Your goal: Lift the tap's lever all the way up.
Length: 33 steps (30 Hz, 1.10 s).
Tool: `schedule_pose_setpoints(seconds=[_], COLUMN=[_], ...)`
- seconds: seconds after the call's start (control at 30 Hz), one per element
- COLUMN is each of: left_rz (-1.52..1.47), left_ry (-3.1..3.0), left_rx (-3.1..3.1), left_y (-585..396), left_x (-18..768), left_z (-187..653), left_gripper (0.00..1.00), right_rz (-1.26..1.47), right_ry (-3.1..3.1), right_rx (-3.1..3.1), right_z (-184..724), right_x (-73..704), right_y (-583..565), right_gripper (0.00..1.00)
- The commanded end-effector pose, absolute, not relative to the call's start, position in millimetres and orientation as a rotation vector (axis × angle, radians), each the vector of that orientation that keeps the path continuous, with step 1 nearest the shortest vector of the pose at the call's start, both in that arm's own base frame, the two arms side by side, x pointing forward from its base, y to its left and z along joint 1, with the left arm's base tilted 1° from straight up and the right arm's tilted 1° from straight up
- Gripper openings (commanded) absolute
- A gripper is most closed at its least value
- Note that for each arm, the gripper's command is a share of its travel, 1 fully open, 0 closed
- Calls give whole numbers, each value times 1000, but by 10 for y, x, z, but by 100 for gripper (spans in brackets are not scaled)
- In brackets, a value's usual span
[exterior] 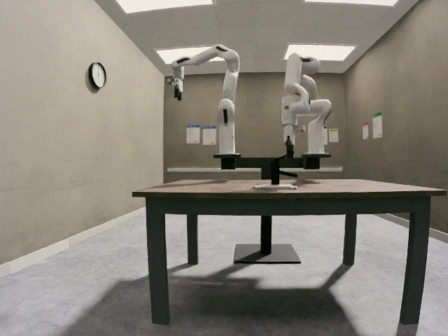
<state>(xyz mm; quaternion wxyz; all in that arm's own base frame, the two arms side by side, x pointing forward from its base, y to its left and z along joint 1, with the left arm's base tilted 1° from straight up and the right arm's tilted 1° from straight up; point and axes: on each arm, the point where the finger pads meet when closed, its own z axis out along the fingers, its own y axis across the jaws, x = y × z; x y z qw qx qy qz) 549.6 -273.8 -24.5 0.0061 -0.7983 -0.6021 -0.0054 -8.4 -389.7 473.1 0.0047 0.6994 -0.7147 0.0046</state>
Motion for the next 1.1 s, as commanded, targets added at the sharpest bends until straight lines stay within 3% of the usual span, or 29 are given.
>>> schedule_pose_setpoints(seconds=[0.0,0.03,1.07], left_rz=[-18,-18,-18], left_ry=[-1885,-1885,-1885], left_rx=[-2500,-2500,-2500], left_y=[-2743,-2743,-2743], left_x=[5506,5506,5506], left_z=[-234,-234,-234], left_gripper=[0,68,68], right_rz=[17,17,17], right_ry=[-2238,-2238,-2238], right_rx=[2190,2190,2190], right_z=[4740,4740,4740], right_x=[-84,-84,-84], right_y=[-3901,-3901,-3901], right_gripper=[100,100,100])
